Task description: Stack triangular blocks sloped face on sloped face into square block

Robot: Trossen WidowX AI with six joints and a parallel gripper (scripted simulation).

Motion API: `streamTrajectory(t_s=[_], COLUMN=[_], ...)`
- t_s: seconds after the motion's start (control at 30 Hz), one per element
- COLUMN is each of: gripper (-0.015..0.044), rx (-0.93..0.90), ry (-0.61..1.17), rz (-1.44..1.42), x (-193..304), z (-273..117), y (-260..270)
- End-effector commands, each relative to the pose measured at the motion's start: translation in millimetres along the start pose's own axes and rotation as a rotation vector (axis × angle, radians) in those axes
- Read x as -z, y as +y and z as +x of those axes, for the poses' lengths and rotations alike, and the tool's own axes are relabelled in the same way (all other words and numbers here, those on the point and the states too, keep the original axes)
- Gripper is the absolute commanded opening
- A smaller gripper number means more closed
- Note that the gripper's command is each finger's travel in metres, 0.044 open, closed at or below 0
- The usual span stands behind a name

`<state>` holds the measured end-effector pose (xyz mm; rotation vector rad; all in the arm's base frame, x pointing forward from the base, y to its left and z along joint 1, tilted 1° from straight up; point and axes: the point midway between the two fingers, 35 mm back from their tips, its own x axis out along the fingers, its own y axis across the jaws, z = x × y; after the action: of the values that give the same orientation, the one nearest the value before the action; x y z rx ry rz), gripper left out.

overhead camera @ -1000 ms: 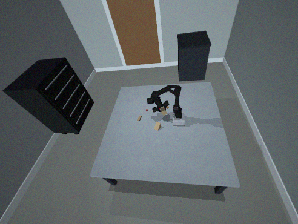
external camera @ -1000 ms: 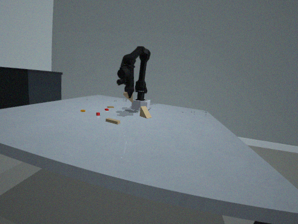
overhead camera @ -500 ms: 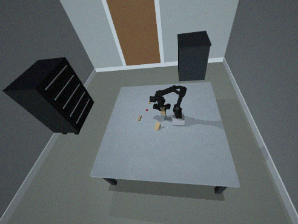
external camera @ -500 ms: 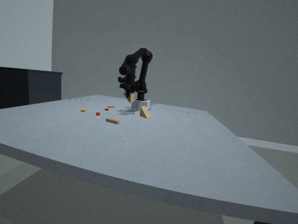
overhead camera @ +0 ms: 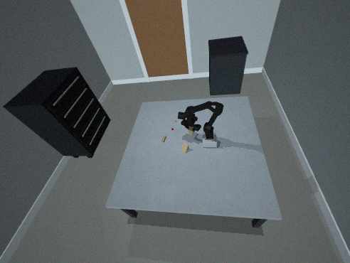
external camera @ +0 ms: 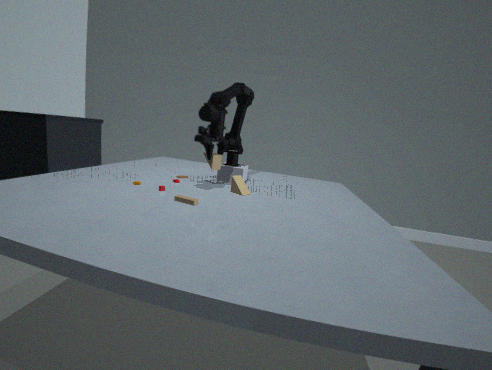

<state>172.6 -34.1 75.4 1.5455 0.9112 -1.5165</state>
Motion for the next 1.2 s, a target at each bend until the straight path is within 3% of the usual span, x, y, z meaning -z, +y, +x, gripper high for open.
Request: streamTrajectory(t_s=[0.0,1.17], gripper=[0.0000,0.0000], rx=[-0.005,-0.005], ry=[0.008,0.021], rz=[0.015,0.004], x=[2.2,130.7], z=[-0.7,-44.8], y=[-0.5,19.9])
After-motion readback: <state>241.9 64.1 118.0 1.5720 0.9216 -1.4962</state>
